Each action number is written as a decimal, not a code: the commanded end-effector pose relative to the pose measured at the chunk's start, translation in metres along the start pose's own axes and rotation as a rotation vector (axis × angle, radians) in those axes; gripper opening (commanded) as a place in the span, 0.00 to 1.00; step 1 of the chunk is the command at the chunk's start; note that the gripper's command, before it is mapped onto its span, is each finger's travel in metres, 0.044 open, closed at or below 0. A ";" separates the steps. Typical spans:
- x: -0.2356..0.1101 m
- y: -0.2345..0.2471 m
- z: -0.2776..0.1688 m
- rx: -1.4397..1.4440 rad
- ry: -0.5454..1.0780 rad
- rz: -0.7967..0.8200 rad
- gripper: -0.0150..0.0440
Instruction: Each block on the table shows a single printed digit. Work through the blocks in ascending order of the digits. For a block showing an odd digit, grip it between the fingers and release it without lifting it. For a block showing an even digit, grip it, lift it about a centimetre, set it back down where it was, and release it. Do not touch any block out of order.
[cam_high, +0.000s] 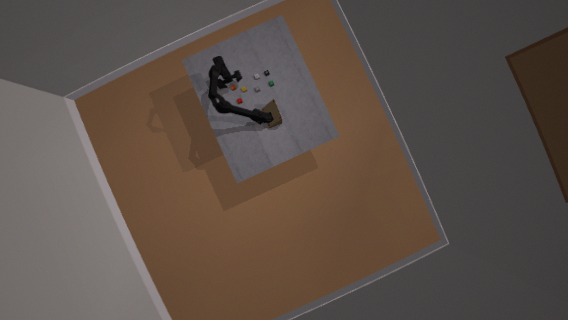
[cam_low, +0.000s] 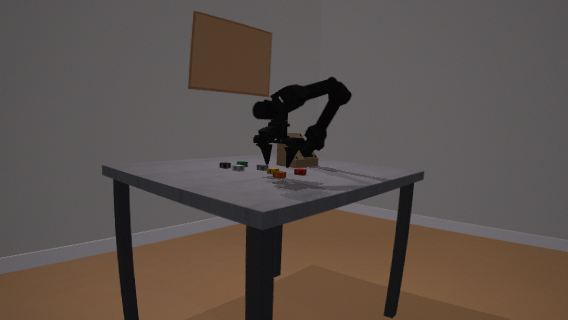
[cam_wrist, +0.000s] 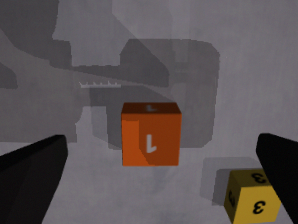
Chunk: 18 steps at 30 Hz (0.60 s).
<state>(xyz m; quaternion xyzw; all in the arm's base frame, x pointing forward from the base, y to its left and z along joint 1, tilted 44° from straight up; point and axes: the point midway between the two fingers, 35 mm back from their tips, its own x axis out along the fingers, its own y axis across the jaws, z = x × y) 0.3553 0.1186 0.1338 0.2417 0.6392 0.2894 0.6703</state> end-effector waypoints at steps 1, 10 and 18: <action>0.009 0.000 -0.002 0.008 0.005 0.004 0.93; 0.023 0.000 -0.002 0.008 0.004 0.005 0.93; 0.031 0.001 -0.002 0.008 0.004 0.005 0.84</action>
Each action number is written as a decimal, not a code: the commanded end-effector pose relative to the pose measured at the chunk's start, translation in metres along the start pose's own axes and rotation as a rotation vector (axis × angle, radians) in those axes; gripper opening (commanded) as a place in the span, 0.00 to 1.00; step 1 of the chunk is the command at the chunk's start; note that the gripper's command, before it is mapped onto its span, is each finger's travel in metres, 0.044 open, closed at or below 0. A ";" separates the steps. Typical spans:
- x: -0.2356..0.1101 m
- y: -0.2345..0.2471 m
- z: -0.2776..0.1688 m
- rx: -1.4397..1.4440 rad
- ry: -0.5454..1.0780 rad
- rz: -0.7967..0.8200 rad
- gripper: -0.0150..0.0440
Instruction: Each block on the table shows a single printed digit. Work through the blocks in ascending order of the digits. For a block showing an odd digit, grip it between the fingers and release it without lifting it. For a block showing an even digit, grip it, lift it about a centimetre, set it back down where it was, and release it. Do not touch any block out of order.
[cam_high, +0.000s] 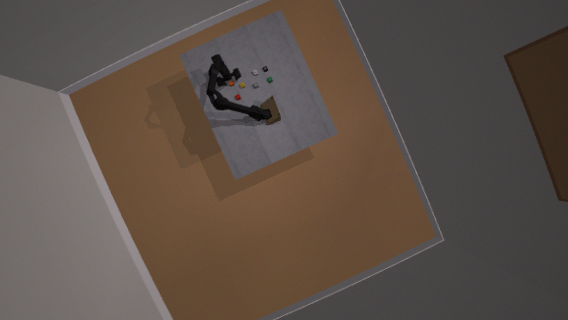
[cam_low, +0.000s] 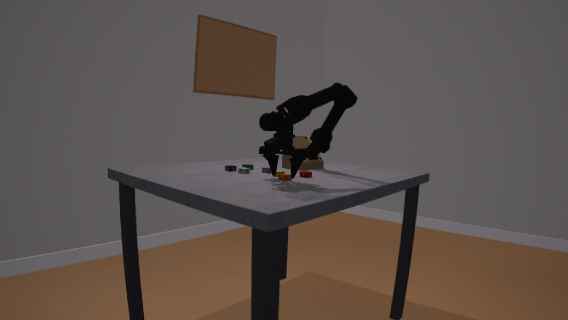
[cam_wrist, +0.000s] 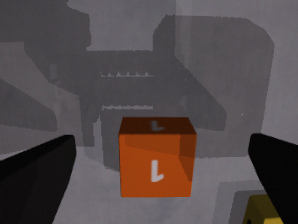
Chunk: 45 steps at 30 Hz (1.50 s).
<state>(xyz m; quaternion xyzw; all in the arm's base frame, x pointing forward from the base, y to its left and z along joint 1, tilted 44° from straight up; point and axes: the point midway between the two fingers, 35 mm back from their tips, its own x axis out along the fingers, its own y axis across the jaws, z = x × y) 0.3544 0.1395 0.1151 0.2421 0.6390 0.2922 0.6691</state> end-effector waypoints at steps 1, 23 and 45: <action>0.003 -0.002 -0.001 0.010 0.002 0.000 0.80; 0.003 -0.002 -0.001 0.010 0.002 0.000 0.46; 0.003 -0.002 -0.001 0.010 0.002 0.000 0.72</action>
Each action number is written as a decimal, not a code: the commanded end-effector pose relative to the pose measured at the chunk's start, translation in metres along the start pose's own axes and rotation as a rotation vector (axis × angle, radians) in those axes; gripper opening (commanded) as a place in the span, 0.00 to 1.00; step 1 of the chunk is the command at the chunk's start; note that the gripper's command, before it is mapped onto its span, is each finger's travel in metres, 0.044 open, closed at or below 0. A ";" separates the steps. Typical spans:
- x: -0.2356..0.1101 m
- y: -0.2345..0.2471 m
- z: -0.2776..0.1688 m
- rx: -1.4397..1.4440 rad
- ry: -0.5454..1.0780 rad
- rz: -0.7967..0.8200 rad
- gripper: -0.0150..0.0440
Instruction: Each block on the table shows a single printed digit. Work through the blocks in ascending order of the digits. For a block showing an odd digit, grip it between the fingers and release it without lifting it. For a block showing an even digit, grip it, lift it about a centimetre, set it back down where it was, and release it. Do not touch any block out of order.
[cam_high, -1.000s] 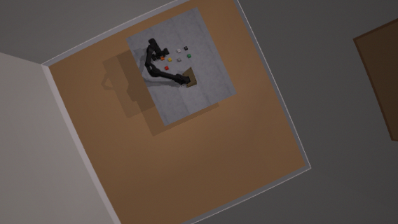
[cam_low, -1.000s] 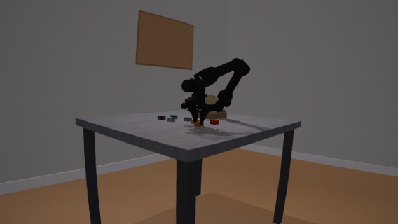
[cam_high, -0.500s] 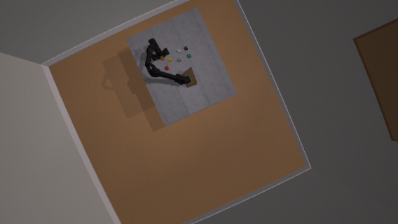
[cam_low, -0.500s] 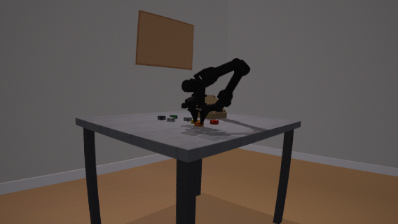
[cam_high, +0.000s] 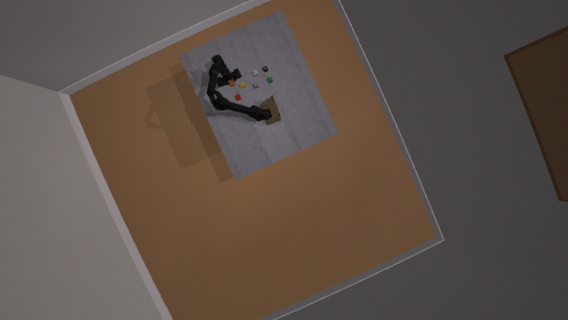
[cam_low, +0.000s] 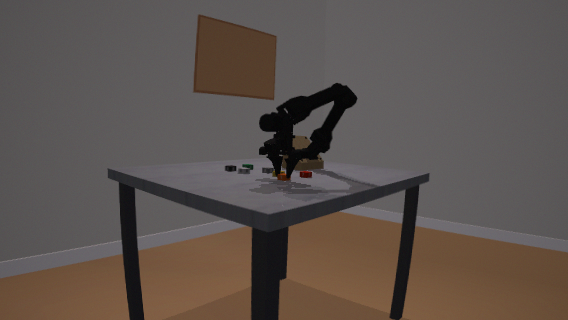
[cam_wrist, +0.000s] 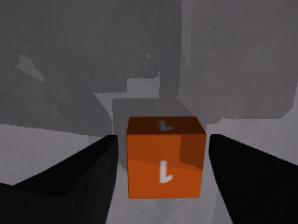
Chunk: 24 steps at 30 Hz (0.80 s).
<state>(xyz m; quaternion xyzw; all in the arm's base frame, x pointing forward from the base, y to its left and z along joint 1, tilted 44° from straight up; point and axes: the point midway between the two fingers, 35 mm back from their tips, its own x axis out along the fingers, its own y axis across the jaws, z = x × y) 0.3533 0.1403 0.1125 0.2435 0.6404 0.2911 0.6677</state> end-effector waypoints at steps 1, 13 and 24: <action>0.000 0.000 0.000 0.006 0.000 0.000 0.77; -0.036 -0.001 0.000 0.006 0.000 -0.001 0.93; -0.107 -0.001 0.001 0.007 0.001 -0.005 0.62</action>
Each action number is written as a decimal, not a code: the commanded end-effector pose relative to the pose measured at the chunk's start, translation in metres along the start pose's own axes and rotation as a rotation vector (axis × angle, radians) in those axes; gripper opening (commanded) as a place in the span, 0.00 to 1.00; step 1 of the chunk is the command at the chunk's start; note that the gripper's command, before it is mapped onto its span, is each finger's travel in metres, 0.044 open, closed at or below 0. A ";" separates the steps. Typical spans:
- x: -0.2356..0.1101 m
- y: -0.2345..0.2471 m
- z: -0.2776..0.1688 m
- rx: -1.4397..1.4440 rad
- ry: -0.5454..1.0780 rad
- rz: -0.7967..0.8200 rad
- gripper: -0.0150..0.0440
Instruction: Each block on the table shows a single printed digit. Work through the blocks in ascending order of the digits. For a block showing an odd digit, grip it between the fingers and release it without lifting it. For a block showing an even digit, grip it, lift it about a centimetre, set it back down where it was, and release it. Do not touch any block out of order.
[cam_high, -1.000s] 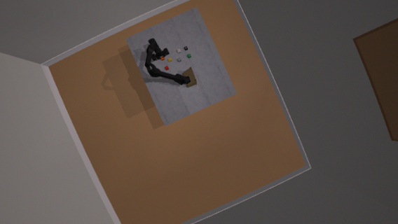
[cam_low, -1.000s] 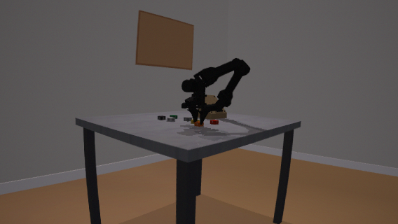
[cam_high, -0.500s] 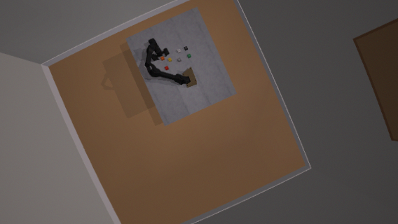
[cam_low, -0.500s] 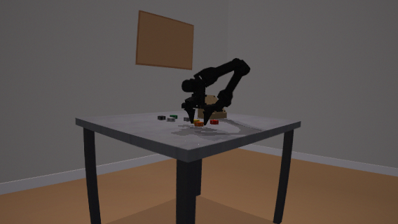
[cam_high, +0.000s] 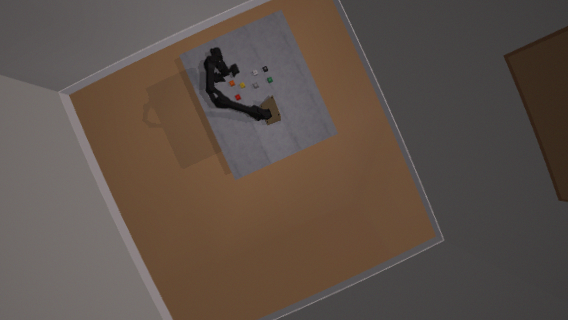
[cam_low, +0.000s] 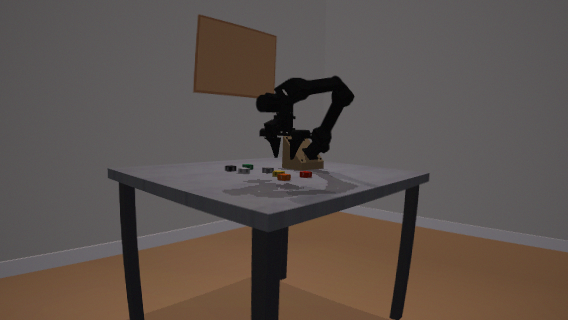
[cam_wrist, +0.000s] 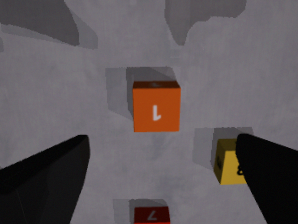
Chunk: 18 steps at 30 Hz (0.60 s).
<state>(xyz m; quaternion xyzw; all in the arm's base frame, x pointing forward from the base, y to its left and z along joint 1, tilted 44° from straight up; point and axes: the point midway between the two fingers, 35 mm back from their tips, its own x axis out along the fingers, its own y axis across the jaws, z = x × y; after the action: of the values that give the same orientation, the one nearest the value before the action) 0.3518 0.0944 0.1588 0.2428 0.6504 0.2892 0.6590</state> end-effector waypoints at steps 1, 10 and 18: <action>-0.049 -0.001 0.000 -0.005 -0.023 -0.001 0.58; -0.051 -0.001 0.000 -0.005 -0.023 -0.001 0.46; -0.055 -0.066 0.002 0.001 -0.029 -0.031 0.46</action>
<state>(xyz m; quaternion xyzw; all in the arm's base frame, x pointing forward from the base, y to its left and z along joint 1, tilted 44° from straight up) 0.3544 0.0513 0.1867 0.2365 0.6399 0.2927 0.6700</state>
